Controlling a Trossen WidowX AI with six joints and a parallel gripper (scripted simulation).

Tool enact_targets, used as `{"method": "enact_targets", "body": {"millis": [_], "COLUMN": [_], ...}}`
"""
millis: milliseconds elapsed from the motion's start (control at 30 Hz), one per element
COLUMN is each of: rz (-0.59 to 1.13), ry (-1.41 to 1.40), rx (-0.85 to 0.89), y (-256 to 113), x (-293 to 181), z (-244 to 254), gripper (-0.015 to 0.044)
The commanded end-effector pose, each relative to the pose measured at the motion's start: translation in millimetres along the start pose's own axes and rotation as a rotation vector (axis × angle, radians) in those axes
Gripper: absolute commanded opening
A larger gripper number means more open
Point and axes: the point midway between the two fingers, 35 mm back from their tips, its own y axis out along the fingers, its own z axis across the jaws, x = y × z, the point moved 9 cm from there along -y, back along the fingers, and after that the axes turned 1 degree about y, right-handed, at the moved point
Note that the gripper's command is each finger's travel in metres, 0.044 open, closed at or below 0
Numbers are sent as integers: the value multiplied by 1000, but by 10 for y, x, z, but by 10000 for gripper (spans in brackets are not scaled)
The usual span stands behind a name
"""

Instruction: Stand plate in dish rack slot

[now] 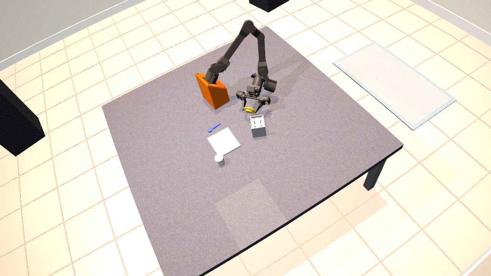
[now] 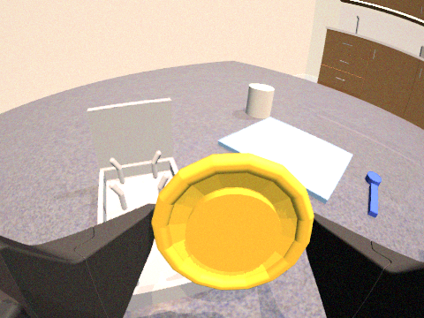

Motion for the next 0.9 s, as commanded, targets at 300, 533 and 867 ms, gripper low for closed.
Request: {"method": "enact_targets", "body": {"millis": [300, 533, 867], "rz": [-159, -214, -216], "ry": [-55, -63, -63], "rx": [286, 428, 432], "y": [-176, -280, -283], "x": [-274, -378, -380], "z": [-218, -325, -328], "gripper": [0, 0, 0]}}
